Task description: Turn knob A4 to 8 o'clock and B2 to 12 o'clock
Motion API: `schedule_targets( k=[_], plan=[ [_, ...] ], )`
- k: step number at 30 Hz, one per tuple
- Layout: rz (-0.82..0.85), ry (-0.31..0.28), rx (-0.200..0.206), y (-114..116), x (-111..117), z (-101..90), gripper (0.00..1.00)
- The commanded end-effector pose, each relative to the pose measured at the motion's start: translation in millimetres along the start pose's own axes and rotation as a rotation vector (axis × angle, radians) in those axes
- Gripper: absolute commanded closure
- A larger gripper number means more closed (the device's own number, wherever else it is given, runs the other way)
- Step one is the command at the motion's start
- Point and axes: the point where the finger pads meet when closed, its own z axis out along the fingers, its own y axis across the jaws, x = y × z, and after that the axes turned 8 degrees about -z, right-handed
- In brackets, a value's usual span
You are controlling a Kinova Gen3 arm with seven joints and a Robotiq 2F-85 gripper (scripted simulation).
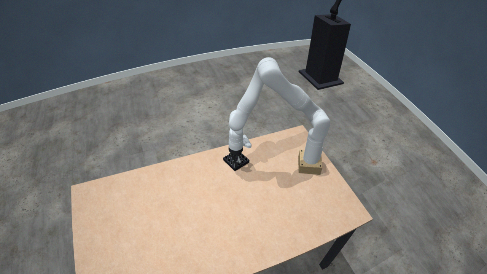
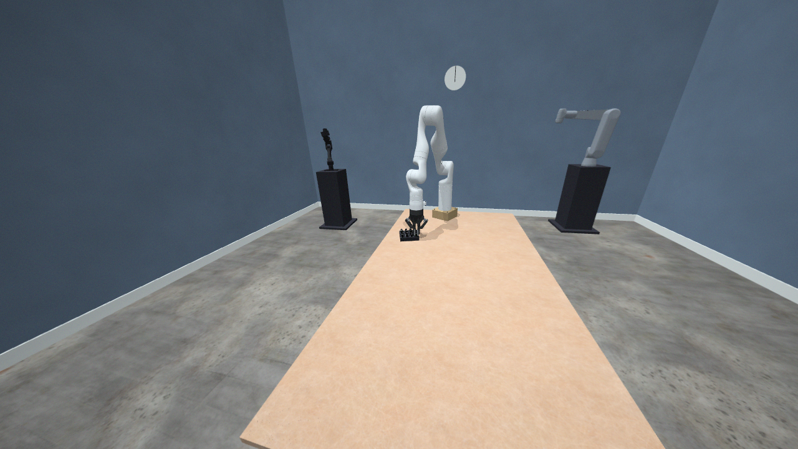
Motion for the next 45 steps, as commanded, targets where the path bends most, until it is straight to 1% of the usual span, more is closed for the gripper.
schedule_targets(
  k=[1, 2, 3, 28, 32, 38, 40, 45],
  plan=[
    [0.001, -0.001, 0.001, -1, 0, -0.4, 0.92],
    [0.001, -0.001, 0.001, -1, 0, -0.4, 0.92],
    [0.001, -0.001, 0.001, -1, 0, -0.4, 0.81],
    [0.001, -0.001, 0.001, -1, 0, -1.8, 0.81],
    [0.001, -0.001, 0.001, -1, 0, -8.6, 0.81],
    [0.001, -0.001, 0.001, -1, 0, -25.6, 0.81],
    [0.001, -0.001, 0.001, -1, 0, -25.6, 0.81],
    [0.001, -0.001, 0.001, -1, 0, -36.1, 0.81]
  ],
)
